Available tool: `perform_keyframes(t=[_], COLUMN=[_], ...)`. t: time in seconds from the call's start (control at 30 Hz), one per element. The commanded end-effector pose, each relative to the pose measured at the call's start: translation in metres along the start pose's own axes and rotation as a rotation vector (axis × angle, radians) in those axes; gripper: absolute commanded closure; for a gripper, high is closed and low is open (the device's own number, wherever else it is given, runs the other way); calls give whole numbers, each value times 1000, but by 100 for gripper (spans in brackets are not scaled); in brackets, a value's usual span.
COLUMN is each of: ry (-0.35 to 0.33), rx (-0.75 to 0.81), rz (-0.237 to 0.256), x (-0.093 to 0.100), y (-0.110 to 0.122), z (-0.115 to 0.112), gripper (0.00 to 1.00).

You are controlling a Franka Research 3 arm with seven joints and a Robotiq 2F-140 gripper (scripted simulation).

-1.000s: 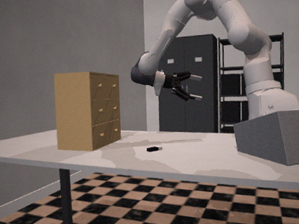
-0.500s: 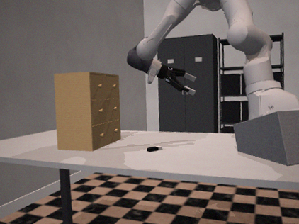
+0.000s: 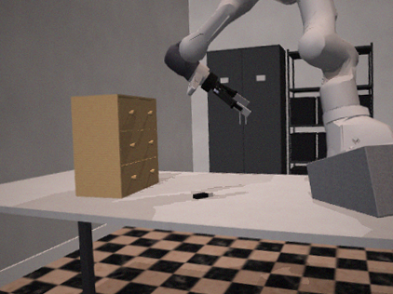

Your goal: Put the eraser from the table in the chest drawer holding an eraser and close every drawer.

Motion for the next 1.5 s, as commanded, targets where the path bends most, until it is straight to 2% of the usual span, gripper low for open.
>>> perform_keyframes(t=[0.0,0.03,0.07,0.27,0.3,0.5,0.53,0.8,0.83,1.03,1.07,1.27,1.3,1.47], ry=[48,48,126,127,211,211,299,299,393,393,488,488,571,571], rx=[175,175,283,285,397,397,512,512,629,629,745,745,844,844], rz=[32,32,50,51,62,62,65,65,60,60,44,44,24,24], x=[6,6,24,24,41,41,59,59,76,76,93,93,107,107], y=[-4,-4,-12,-12,-20,-20,-29,-29,-38,-38,-46,-46,-54,-54], z=[1,1,-9,-9,-20,-20,-32,-32,-45,-45,-59,-59,-72,-72], gripper=[0,0,0,0,0,0,0,0,0,0,0,0,0,0])
Point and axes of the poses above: the point where the finger pads meet when closed, its own x axis back along the fingers, its own y axis across the jaws, z = x × y, the point moved 10 cm from there along x, back along the fingers, and after that the axes turned 9 degrees about -x, right-handed, at the moved point
